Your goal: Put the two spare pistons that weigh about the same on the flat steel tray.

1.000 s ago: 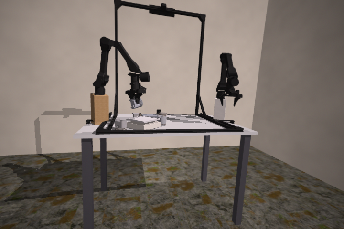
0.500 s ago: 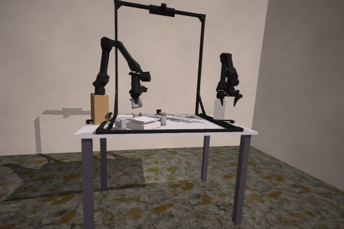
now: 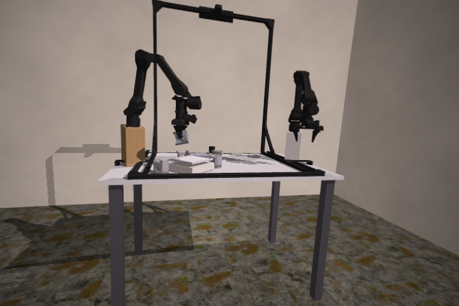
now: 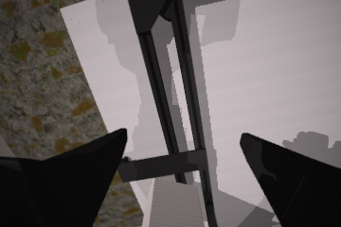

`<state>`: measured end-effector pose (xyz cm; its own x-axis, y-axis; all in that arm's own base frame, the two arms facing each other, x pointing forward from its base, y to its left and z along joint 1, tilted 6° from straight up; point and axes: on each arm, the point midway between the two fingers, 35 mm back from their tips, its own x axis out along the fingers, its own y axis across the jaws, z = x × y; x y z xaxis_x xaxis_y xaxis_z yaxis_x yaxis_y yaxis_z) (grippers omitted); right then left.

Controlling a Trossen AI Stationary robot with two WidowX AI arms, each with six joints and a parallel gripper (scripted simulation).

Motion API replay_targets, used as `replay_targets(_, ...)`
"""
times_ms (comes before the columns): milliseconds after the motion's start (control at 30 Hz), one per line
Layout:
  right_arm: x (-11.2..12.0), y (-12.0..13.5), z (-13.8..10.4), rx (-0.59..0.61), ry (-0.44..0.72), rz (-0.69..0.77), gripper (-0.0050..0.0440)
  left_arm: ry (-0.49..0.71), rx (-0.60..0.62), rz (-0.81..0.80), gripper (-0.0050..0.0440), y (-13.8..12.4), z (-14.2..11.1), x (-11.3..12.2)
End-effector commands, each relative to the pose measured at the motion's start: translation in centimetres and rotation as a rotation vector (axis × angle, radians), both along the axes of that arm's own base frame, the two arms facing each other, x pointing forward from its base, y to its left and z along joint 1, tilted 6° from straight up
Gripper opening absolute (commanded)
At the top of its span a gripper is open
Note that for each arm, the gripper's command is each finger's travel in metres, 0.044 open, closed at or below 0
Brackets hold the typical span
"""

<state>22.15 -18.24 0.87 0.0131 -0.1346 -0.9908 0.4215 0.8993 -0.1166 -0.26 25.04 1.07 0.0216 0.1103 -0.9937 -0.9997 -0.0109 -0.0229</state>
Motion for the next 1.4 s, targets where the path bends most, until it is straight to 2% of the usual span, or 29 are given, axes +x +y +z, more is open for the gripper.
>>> replay_targets(0, 0.3, -0.2, 0.2, 0.007, -0.02, -0.069, 0.0158, -0.002, 0.0, -0.003, 0.044, 0.0, 0.0, 0.0)
replay_targets(200, 0.7, -0.4, 0.3, 0.033, -0.043, -0.21, 0.0158, -0.002, 0.0, -0.003, 0.044, 0.0, 0.0, 0.0)
replay_targets(467, 4.3, -2.2, 0.6, 0.033, -0.043, -0.21, 0.0158, -0.002, 0.0, -0.003, 0.044, 0.0, 0.0, 0.0)
replay_targets(533, 4.3, -2.2, 0.6, 0.033, -0.043, -0.21, 0.0158, -0.002, 0.0, -0.003, 0.044, 0.0, 0.0, 0.0)
replay_targets(733, 7.0, -3.6, 0.8, 0.033, -0.043, -0.21, 0.0158, -0.002, 0.0, -0.003, 0.044, 0.0, 0.0, 0.0)
replay_targets(800, 7.2, -3.7, 0.8, 0.032, -0.042, -0.21, 0.0158, -0.002, 0.0, -0.003, 0.044, 0.0, 0.0, 0.0)
replay_targets(1367, 7.2, -3.7, 0.8, 0.045, 0.072, 0.173, 0.0158, -0.002, 0.0, -0.003, 0.044, 0.0, 0.0, 0.0)
